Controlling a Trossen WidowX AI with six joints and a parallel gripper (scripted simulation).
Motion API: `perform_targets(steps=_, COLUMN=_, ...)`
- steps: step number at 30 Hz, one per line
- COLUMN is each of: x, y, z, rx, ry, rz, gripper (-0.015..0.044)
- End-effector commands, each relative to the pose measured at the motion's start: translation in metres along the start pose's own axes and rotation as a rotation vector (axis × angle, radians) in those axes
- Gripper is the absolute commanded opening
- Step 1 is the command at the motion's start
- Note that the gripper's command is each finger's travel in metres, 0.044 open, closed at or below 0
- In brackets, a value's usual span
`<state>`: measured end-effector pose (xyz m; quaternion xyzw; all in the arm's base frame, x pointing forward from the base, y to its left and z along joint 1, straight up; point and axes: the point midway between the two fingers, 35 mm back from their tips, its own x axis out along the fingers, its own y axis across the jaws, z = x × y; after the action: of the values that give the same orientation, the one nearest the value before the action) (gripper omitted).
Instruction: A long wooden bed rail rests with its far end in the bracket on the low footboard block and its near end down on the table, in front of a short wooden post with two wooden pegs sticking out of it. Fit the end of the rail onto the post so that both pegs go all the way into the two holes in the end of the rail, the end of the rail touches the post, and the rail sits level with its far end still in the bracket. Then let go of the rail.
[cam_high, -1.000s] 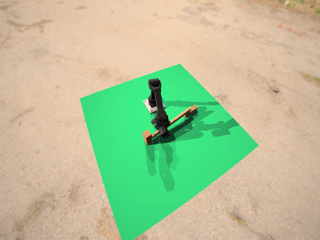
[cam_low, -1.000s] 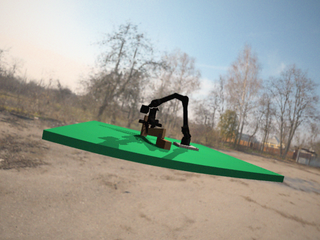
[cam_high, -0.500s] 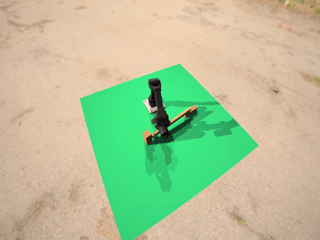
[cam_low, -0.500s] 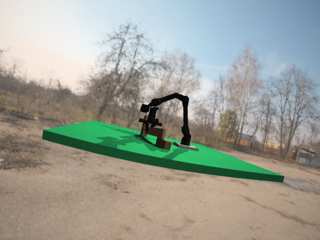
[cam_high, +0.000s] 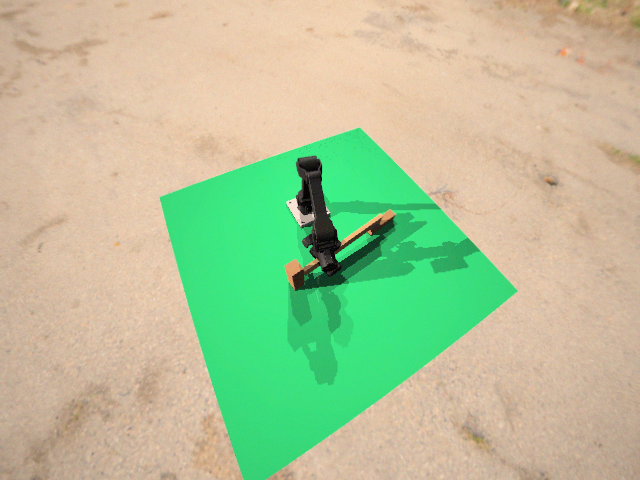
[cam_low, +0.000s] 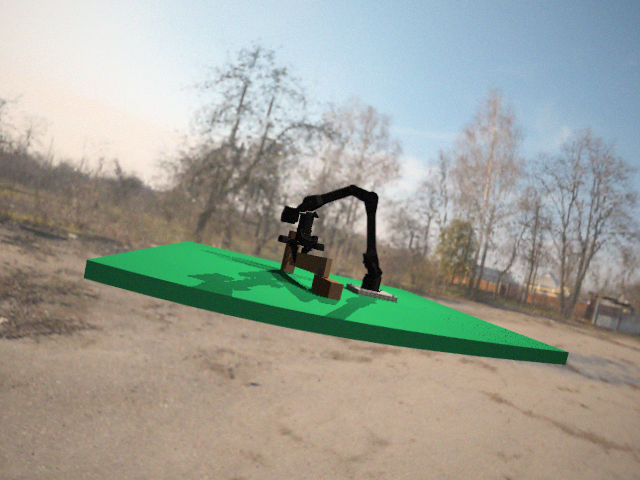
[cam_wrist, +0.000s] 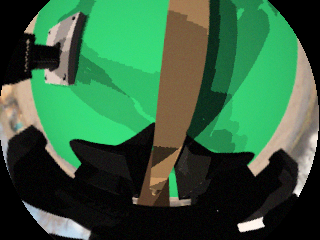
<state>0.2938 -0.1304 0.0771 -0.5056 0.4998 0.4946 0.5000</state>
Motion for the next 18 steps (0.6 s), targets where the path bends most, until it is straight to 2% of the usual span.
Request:
perform_targets(steps=1, x=-0.0072, y=-0.0033, z=-0.0006, rx=0.0, ry=0.002, rz=-0.016, gripper=0.0)
perform_targets(steps=18, x=-0.0157, y=-0.003, z=-0.0006, rx=0.0, ry=0.002, rz=-0.016, gripper=0.0)
